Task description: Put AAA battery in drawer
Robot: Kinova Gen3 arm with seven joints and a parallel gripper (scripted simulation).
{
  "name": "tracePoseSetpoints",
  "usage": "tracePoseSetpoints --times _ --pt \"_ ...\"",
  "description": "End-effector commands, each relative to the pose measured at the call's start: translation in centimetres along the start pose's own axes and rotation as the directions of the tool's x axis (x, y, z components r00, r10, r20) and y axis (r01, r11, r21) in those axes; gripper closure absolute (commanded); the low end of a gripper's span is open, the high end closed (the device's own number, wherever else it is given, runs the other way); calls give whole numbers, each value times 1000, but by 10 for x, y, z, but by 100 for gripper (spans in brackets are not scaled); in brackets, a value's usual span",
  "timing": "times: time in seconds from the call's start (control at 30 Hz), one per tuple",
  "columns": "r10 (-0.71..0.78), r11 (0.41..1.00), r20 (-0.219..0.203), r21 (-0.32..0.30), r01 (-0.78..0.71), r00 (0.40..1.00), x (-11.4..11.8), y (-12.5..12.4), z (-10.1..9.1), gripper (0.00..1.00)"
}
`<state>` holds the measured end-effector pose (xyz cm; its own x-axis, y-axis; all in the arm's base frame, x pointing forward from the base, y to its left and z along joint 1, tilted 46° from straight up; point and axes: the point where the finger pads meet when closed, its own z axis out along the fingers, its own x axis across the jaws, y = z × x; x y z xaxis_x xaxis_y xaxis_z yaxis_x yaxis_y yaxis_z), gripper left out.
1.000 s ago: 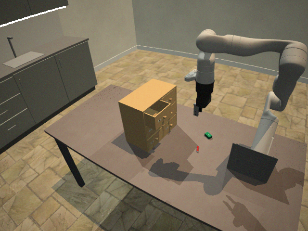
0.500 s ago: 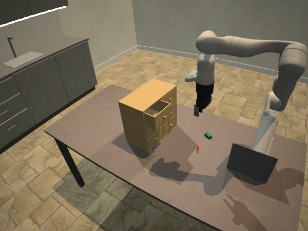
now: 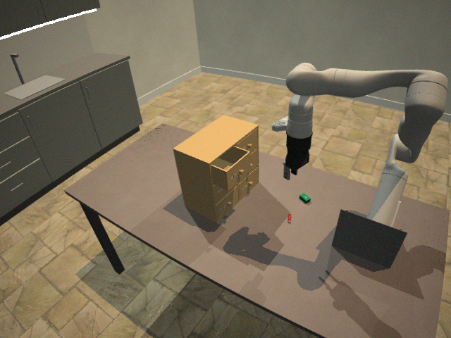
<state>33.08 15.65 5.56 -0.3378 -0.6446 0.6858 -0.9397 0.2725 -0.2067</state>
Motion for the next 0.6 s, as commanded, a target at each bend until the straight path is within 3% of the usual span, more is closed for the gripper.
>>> tracePoseSetpoints --times 0.0,0.1,0.17,0.57 --pt "94 996 -4 0 -94 996 8 -4 26 33" --pt "180 984 -4 0 -180 984 15 -8 48 33" --pt "180 984 -4 0 -180 984 15 -8 48 33" --pt "515 857 -3 1 -515 857 43 -25 139 33"
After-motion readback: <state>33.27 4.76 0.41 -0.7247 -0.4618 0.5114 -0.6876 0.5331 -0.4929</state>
